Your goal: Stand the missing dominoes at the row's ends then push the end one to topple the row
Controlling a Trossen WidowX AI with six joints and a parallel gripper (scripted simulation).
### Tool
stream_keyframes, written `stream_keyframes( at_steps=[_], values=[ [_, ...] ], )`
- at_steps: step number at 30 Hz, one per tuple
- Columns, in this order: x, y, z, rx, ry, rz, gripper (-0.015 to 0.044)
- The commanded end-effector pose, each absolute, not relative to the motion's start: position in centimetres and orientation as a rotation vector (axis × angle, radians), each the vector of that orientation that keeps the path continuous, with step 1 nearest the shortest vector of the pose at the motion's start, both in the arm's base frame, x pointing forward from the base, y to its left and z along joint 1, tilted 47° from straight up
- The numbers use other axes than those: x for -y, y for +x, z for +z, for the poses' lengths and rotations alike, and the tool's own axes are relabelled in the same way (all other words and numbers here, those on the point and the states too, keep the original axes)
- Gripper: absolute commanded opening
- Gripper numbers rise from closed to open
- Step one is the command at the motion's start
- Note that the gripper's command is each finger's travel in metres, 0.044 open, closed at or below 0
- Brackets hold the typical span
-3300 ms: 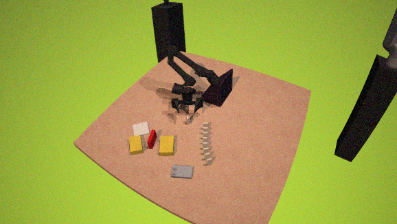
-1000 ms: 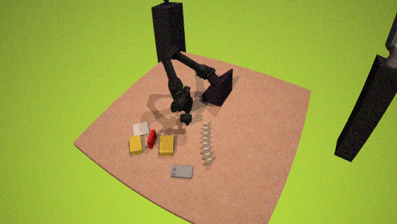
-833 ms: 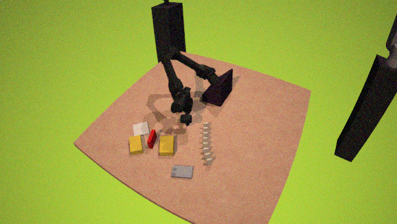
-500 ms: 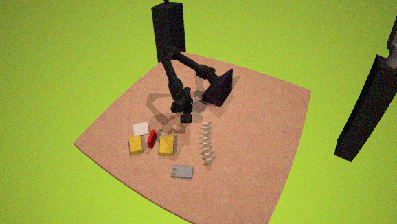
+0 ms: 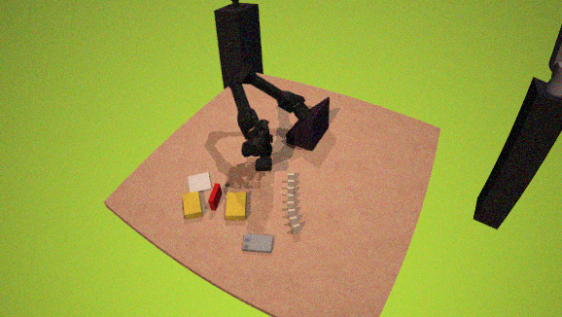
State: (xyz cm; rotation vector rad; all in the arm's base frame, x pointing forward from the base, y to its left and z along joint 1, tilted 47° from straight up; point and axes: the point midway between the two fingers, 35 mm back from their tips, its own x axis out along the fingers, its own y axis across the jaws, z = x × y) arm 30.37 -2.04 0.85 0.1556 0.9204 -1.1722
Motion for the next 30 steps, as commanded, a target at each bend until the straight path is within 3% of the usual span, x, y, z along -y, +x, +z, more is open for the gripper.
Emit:
stream_keyframes(
  at_steps=[1, 5, 14, 26, 30],
  values=[
    [-2.3, 30.7, 4.3, -0.912, 0.175, -1.145, 0.0107],
    [-6.1, 29.3, 8.5, -0.908, 0.170, -1.153, 0.0107],
    [-6.8, 29.0, 8.5, -0.948, 0.111, -1.118, 0.0107],
    [-12.0, 25.1, 2.5, -1.512, -0.970, -0.300, 0.0107],
    [-12.5, 24.5, 1.9, -1.552, -1.098, -0.184, 0.0107]
  ],
)
